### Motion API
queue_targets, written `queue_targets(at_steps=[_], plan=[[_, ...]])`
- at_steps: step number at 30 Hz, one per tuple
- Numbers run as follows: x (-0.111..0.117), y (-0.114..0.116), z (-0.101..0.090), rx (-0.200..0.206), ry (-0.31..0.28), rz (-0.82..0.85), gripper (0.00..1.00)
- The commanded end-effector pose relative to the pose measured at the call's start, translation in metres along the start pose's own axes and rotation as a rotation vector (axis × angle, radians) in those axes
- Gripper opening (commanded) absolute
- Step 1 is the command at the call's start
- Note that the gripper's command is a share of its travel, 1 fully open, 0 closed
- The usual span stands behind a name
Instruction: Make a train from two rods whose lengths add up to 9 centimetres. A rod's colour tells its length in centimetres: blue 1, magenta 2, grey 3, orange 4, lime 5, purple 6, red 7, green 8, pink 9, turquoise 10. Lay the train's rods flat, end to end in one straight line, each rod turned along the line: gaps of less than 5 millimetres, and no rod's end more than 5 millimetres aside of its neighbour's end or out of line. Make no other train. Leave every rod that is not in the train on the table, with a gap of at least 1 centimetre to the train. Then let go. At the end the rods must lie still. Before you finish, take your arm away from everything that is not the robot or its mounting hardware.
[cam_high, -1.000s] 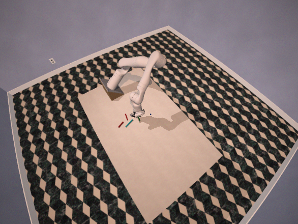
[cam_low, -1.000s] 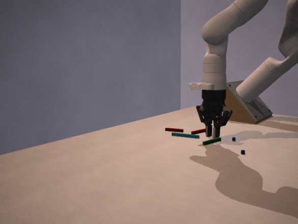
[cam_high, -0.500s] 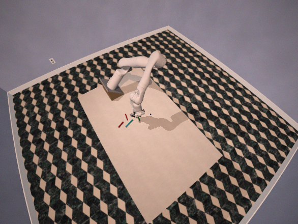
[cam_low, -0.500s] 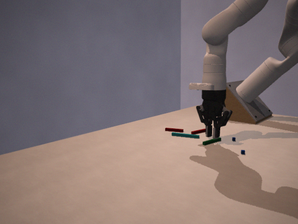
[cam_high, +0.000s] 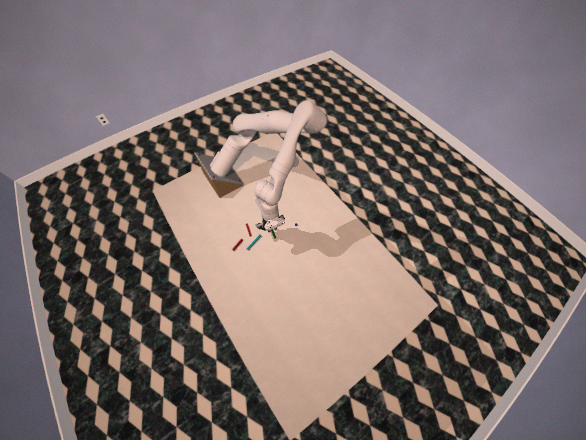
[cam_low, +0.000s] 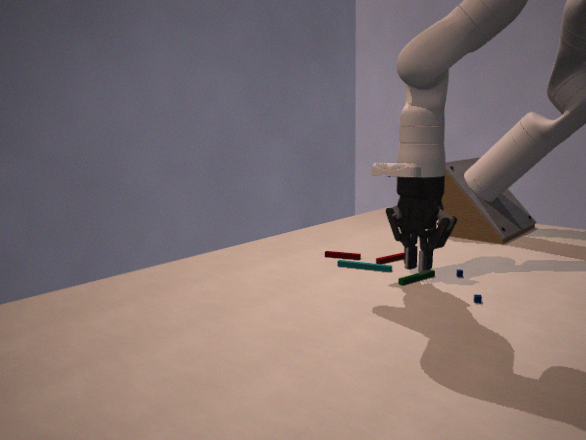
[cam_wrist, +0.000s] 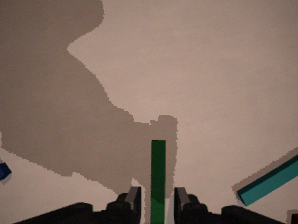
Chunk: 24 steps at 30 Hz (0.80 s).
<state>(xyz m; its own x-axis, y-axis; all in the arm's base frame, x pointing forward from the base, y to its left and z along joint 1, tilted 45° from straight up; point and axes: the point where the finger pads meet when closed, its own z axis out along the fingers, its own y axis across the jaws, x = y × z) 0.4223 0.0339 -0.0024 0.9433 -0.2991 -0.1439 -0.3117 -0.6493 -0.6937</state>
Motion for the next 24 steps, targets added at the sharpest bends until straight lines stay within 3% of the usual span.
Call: queue_targets(at_steps=[1,24], plan=[[0.0006,0.0002,-0.0008,0.0,0.002,0.0,0.24],[0.0012,0.0003,-0.0008,0.0,0.002,0.0,0.24]])
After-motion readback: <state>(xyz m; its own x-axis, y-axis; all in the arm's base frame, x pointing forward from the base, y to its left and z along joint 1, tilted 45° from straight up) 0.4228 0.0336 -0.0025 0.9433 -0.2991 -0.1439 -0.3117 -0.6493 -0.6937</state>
